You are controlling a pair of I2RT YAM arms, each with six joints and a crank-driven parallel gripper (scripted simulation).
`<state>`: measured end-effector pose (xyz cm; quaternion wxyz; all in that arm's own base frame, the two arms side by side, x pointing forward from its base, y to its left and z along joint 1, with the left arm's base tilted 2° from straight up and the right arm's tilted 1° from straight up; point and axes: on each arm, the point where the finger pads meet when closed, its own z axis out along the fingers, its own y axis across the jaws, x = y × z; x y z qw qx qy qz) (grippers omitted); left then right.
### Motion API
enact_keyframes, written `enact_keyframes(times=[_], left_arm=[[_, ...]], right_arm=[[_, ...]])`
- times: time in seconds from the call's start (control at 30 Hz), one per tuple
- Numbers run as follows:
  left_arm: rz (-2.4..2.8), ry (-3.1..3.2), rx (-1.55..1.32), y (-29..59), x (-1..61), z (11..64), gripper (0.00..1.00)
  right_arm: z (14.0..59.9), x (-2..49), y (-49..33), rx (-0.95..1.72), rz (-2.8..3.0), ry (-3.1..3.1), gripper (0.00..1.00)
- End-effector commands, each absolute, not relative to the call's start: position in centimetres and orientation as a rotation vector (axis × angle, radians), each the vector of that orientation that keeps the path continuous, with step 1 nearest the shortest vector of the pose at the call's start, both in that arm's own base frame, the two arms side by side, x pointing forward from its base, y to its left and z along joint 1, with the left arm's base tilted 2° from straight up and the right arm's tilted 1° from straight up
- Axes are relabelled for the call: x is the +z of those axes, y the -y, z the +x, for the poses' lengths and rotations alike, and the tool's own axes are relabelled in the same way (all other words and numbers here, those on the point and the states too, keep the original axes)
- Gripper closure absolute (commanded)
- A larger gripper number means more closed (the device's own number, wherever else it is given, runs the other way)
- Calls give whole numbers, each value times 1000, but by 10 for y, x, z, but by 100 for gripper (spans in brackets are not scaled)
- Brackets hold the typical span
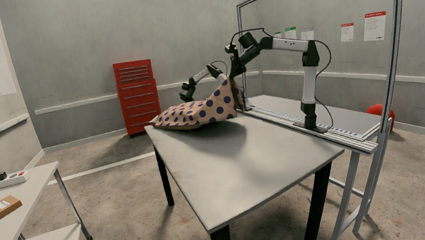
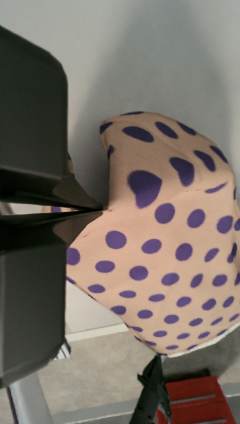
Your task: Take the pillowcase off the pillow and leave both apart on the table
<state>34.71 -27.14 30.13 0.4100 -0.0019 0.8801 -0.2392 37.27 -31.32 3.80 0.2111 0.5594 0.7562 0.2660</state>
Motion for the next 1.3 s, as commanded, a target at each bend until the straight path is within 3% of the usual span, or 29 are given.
enact_keyframes(times=[0.0,1.1,1.27], left_arm=[[9,-1994,-689,271,369,365,99],[218,-1534,-729,257,498,350,99],[234,-1530,-719,262,494,358,99]], right_arm=[[381,60,315,707,1495,-2083,99],[381,60,315,709,1495,-2082,99],[381,60,315,709,1495,-2082,99]])
